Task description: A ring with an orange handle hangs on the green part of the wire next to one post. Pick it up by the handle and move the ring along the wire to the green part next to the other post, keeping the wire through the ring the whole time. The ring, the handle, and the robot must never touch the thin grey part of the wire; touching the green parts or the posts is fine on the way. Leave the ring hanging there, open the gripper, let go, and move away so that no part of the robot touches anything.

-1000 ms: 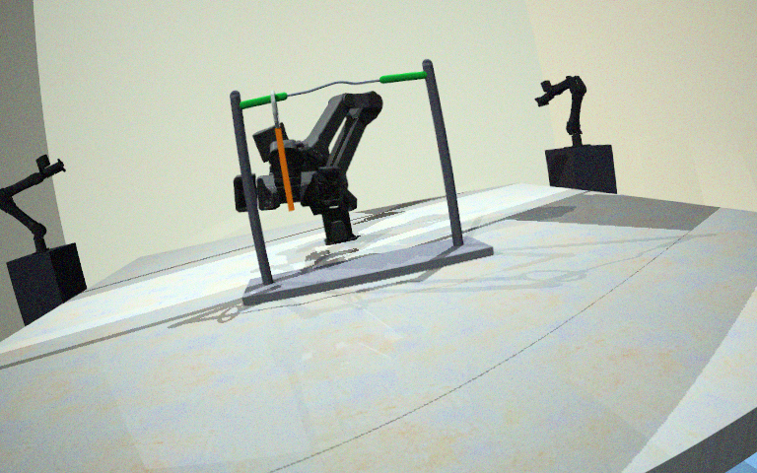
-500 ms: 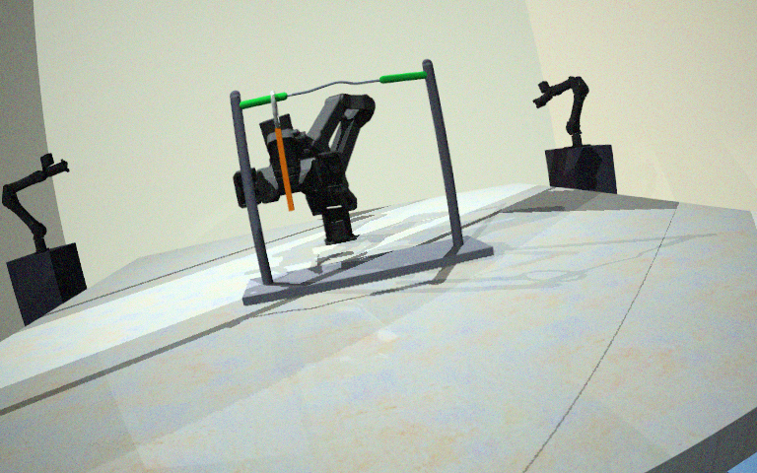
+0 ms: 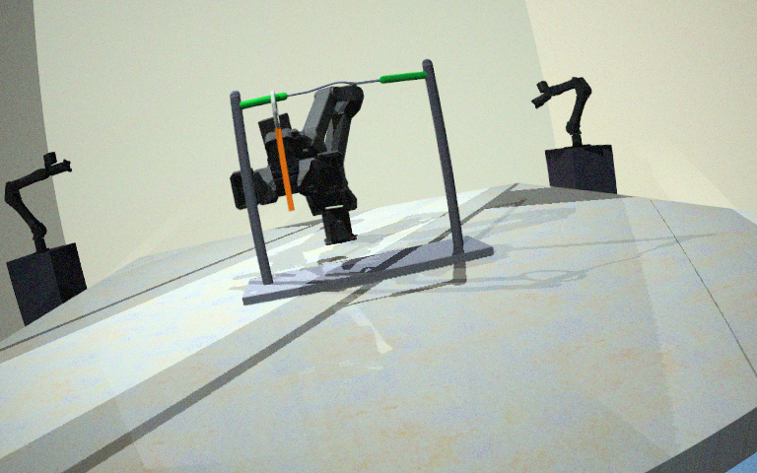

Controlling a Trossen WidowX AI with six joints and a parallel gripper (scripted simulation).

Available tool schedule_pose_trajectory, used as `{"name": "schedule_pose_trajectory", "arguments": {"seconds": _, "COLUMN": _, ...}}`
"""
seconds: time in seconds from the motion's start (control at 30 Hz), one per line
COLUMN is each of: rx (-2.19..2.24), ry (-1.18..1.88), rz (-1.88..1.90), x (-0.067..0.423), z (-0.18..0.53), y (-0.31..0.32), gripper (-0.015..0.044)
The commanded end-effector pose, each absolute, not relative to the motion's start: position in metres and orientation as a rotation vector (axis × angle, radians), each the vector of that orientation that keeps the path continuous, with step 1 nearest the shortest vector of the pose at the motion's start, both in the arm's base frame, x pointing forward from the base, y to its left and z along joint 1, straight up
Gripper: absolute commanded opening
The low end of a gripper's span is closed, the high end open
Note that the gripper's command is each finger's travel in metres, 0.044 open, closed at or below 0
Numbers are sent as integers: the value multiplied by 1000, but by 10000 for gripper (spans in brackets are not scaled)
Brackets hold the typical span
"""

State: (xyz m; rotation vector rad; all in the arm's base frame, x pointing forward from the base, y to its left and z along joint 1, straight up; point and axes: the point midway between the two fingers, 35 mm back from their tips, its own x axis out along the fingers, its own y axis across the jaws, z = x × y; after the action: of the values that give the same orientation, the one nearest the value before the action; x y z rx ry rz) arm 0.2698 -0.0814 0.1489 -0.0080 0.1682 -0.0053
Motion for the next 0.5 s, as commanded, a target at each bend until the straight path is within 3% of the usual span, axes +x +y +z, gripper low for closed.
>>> {"name": "schedule_pose_trajectory", "arguments": {"seconds": 0.0, "rx": -10, "ry": 161, "rz": -11, "x": 277, "z": 152, "y": -83, "gripper": 160}}
{"name": "schedule_pose_trajectory", "arguments": {"seconds": 0.47, "rx": -9, "ry": 158, "rz": -11, "x": 297, "z": 148, "y": -83, "gripper": 160}}
